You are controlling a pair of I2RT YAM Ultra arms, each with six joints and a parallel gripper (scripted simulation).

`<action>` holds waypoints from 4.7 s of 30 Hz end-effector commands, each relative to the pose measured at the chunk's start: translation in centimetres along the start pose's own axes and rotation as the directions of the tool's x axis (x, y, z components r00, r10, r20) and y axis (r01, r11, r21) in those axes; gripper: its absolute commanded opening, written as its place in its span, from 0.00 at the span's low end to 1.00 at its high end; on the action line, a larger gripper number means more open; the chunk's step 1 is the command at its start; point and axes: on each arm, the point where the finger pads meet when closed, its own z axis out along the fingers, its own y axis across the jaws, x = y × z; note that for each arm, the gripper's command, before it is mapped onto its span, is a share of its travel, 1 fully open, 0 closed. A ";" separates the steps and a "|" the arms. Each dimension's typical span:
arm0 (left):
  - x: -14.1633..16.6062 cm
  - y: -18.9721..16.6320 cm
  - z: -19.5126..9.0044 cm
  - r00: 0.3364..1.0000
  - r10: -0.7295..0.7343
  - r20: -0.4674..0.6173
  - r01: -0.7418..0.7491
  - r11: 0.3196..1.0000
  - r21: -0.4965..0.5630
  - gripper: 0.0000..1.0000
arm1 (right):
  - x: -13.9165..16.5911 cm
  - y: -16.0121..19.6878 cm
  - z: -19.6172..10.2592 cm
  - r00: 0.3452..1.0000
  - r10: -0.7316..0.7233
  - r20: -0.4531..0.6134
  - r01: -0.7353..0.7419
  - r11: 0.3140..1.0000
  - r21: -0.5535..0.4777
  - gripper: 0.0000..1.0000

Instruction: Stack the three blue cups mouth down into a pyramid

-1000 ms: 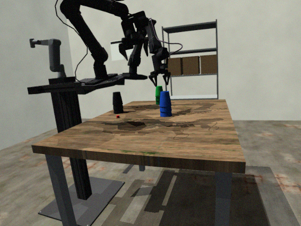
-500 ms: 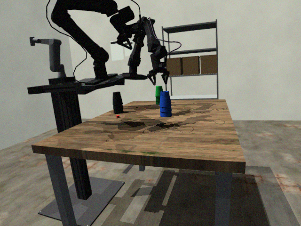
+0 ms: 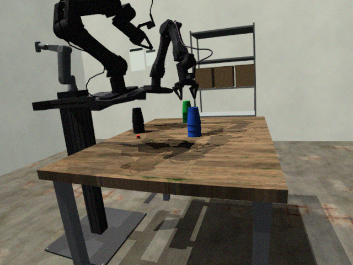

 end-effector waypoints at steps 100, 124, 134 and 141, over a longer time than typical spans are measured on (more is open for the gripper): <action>-4.4 -0.5 6.6 0.984 0.094 0.150 -0.095 0.995 0.002 0.59 | 1.7 3.2 -5.2 0.910 -0.379 0.170 0.414 0.856 -0.310 1.00; -3.8 -0.7 4.9 0.987 0.096 0.126 -0.097 0.995 -0.003 0.00 | 1.7 3.2 -5.2 0.910 -0.379 0.170 0.414 0.856 -0.310 1.00; -4.9 -0.7 2.1 0.986 0.094 0.137 -0.094 0.996 -0.006 0.00 | 1.7 3.2 -5.2 0.910 -0.379 0.170 0.414 0.856 -0.310 1.00; -5.4 -0.7 0.0 0.986 0.094 0.137 -0.094 0.996 -0.008 0.00 | 1.7 3.2 -5.2 0.910 -0.379 0.170 0.414 0.856 -0.310 1.00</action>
